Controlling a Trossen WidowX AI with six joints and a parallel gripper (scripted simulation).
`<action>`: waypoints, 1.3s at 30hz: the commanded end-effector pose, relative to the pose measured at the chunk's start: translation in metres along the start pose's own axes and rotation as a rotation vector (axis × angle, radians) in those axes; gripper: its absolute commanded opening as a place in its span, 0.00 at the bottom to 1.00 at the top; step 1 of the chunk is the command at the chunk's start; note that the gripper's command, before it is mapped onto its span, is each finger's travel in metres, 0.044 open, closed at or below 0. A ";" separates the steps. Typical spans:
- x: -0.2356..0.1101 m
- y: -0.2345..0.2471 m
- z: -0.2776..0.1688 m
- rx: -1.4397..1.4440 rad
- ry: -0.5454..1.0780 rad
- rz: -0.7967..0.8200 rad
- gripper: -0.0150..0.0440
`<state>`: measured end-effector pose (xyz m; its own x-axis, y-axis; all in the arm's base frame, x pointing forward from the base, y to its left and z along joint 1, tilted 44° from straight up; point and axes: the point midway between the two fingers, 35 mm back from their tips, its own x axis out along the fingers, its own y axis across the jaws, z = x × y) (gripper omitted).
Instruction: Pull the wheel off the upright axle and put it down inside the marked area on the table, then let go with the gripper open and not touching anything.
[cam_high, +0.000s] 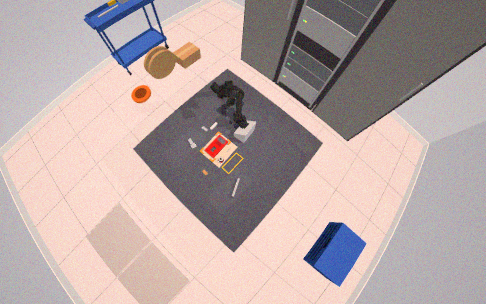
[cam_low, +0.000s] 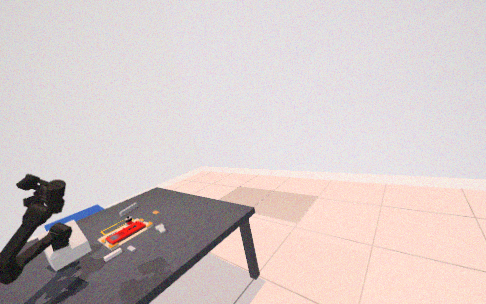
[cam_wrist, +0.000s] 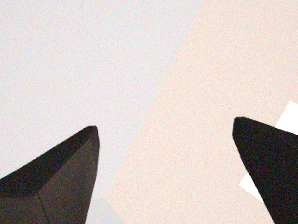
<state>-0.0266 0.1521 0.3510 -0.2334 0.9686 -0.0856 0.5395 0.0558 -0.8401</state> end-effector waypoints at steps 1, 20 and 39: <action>0.008 0.028 -0.034 0.393 0.090 0.127 0.76; 0.013 0.159 -0.121 1.799 0.706 0.428 0.76; -0.014 0.279 -0.144 2.565 1.704 0.339 0.76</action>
<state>0.1969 0.1991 0.2443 0.2750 0.6201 -0.7347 -0.9129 0.4082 0.0029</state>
